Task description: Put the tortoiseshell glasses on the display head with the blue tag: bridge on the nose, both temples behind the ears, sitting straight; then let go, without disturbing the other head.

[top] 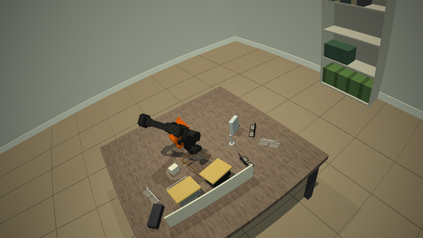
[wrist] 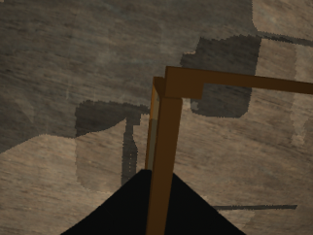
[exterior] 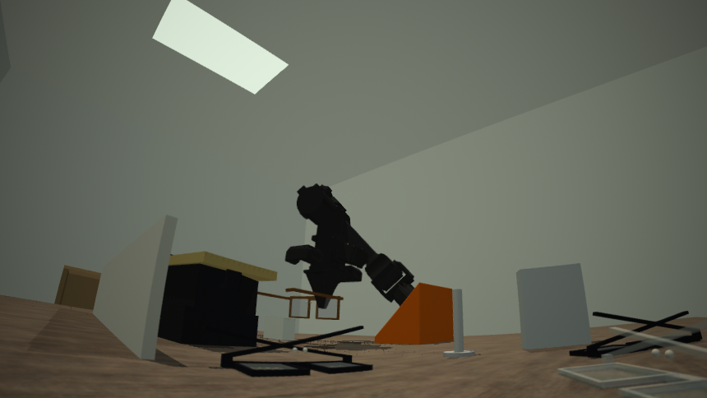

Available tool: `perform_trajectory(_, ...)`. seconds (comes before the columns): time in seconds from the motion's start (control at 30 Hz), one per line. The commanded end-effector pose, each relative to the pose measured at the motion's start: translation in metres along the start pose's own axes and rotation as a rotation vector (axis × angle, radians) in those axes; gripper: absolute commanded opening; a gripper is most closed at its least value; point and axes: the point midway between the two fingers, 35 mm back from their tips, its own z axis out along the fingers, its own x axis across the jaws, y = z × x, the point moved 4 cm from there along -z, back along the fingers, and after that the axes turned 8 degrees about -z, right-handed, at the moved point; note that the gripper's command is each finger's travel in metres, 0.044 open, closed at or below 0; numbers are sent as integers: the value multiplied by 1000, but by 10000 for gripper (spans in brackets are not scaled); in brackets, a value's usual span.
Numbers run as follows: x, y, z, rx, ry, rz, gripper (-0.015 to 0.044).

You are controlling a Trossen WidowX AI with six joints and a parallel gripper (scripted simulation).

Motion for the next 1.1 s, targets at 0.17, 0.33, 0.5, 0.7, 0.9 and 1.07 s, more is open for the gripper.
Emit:
perform_trajectory(0.17, 0, 1, 3, 4, 6, -8, 0)
perform_trajectory(0.33, -6, 0, 4, 4, 6, -8, 0)
perform_trajectory(0.5, -13, -1, 4, 4, 6, -8, 0)
perform_trajectory(0.7, -20, -2, 5, 4, 5, -8, 0)
perform_trajectory(0.9, -28, -3, 5, 4, 5, -7, 0)
perform_trajectory(1.07, -35, -4, 6, 4, 5, -7, 0)
